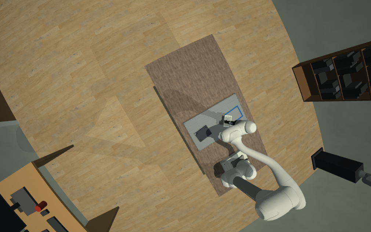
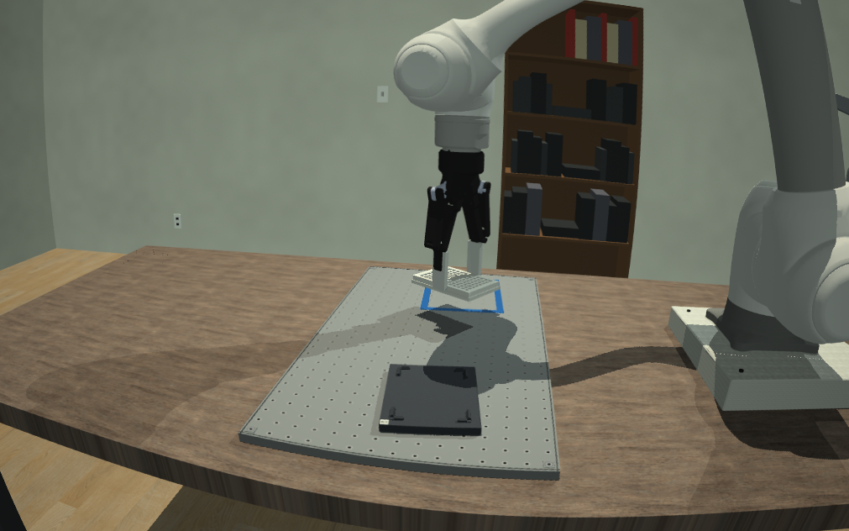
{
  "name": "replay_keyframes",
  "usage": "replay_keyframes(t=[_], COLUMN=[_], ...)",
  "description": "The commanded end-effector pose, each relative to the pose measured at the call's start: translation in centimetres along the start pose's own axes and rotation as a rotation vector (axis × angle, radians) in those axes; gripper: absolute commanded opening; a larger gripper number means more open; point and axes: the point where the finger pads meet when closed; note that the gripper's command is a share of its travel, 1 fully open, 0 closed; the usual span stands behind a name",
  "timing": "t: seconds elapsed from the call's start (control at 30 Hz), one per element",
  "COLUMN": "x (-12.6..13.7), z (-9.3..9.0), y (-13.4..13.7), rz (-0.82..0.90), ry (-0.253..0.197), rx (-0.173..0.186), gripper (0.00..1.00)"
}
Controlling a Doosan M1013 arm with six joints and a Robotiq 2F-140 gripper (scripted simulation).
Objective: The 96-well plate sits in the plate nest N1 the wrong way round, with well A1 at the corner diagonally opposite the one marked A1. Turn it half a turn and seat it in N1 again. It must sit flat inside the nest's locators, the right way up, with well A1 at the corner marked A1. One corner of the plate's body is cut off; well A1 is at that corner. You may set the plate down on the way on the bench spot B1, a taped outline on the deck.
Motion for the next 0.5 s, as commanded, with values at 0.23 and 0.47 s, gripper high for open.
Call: replay_keyframes(t=[0.23,0.47], x=[2.1,3.7], z=[0.3,0.3], y=[-2.1,-3.8], rz=[0.327,0.500], ry=[0.005,0.005], rx=[-0.005,-0.005], gripper=[0.00,0.00])
Point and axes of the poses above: the point where the finger pads meet when closed, its own z axis back along the fingers, its own y axis across the jaws, x = y × z, and after that the axes turned 9 degrees about -z, right-handed
